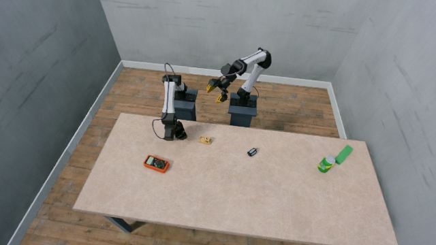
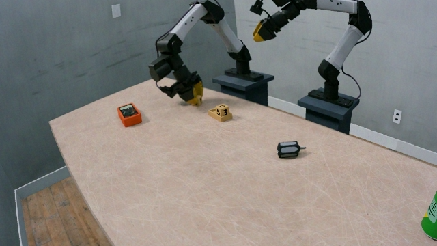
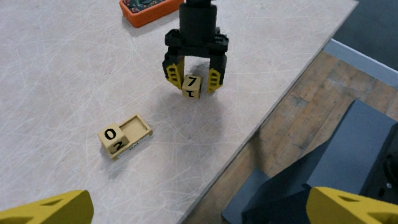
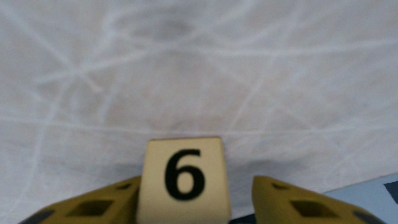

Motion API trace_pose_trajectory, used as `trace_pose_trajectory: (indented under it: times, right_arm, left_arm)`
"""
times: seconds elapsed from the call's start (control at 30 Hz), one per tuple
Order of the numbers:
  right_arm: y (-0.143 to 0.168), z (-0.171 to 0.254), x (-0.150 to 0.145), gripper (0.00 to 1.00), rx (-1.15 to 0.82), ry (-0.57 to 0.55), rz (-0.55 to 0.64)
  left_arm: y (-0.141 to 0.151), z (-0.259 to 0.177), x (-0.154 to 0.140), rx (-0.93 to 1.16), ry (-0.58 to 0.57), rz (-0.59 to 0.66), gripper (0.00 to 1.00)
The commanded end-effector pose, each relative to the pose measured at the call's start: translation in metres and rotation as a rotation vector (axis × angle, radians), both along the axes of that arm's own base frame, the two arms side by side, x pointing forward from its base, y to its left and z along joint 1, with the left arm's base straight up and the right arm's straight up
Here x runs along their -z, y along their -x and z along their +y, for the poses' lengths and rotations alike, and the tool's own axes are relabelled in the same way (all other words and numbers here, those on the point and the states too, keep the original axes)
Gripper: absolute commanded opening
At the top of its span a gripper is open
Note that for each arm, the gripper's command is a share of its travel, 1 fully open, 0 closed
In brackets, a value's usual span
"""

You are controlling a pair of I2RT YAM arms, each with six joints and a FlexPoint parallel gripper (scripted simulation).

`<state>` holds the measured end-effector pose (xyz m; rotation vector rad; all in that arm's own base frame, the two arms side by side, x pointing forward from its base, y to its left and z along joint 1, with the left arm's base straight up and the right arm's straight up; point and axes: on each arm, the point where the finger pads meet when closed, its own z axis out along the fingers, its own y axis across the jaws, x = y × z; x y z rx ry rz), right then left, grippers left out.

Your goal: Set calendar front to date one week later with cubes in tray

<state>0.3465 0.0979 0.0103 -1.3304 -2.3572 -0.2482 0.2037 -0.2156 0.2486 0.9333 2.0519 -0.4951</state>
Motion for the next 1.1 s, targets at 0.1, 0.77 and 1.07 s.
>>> trace_pose_trajectory:
  times: [0.1,0.77,1.07]
  right_arm:
    - [-0.015,0.003,0.001,0.48,0.017,-0.01,-0.067]
    - [-0.012,0.003,-0.049,0.22,0.014,-0.011,-0.083]
    - [-0.019,0.005,-0.056,0.22,0.017,-0.013,-0.101]
  left_arm:
    - [0.0,-0.001,-0.005,0.0,0.013,-0.011,1.0]
    - [0.0,-0.001,-0.005,0.0,0.013,-0.011,1.0]
    - [0.0,-0.001,-0.005,0.0,0.013,-0.011,1.0]
